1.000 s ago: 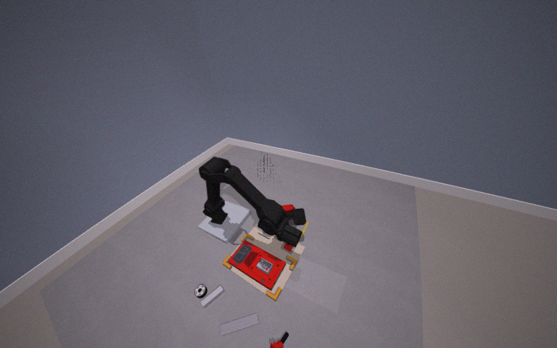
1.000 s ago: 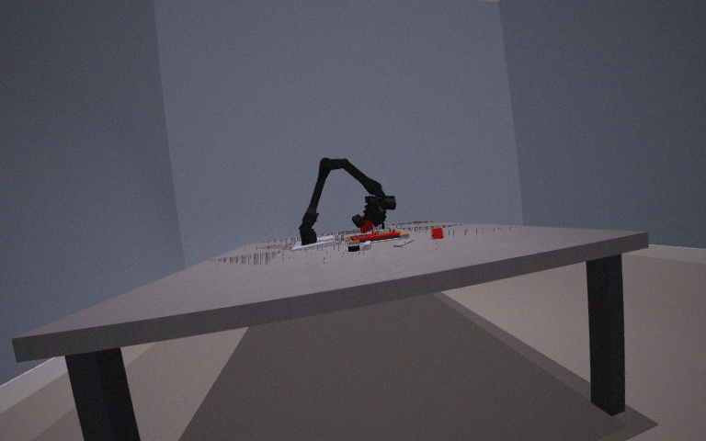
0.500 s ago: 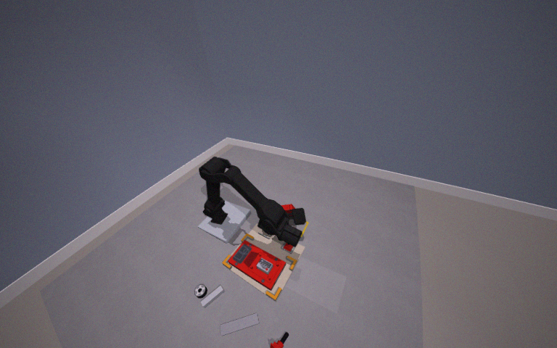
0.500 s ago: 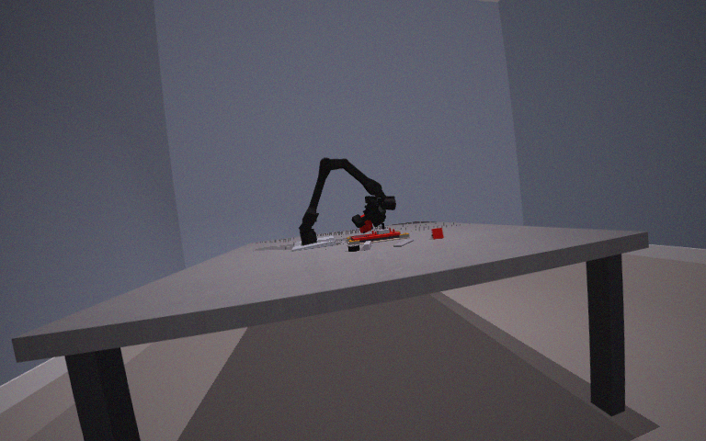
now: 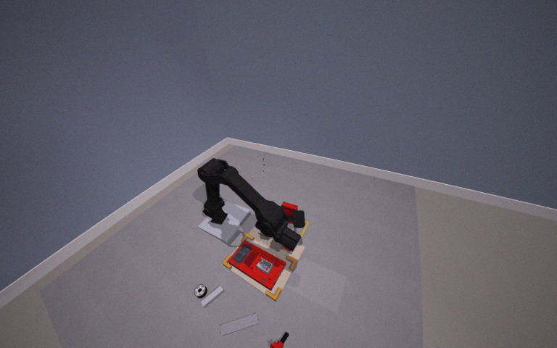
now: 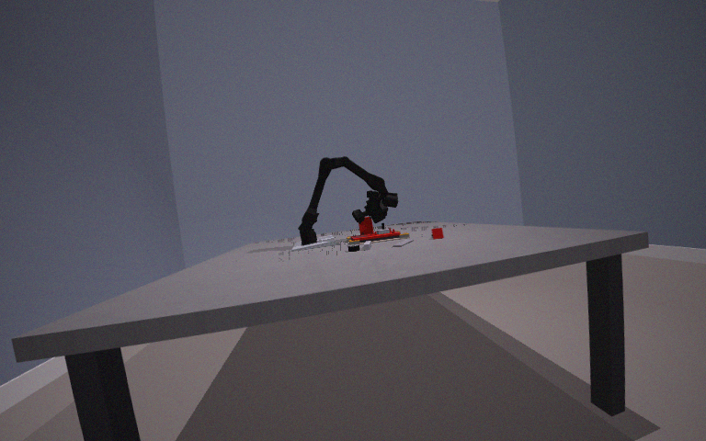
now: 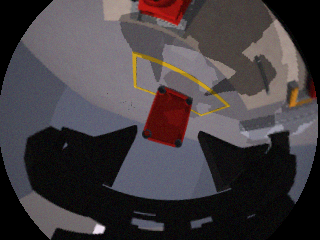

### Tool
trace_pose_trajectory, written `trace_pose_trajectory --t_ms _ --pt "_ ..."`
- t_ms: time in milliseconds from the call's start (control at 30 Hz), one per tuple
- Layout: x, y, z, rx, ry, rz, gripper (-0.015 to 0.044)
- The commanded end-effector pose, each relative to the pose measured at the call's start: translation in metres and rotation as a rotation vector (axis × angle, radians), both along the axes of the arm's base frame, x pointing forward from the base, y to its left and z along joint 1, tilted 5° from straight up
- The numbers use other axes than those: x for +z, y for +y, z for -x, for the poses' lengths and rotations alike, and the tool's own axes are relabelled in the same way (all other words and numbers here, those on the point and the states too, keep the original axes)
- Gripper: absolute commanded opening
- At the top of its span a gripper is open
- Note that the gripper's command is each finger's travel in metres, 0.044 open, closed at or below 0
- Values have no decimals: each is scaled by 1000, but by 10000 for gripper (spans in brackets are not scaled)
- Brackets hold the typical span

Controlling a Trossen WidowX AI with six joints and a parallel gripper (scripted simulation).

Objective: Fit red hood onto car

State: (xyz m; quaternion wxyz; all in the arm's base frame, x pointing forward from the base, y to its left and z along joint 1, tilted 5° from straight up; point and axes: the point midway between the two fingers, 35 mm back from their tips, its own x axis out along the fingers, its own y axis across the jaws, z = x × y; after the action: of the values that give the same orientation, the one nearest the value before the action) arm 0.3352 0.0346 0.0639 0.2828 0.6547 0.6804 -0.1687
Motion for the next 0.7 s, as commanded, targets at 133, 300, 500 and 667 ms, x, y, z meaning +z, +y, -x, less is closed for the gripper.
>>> trace_pose_trajectory --t_ms 133,300,500,667 --pt "64 -50 -2 -121 113 12 440" --pt "50 -41 -3 -100 100 6 440" --pt "50 -41 -3 -100 100 6 440" --pt "50 -41 -3 -90 91 9 361"
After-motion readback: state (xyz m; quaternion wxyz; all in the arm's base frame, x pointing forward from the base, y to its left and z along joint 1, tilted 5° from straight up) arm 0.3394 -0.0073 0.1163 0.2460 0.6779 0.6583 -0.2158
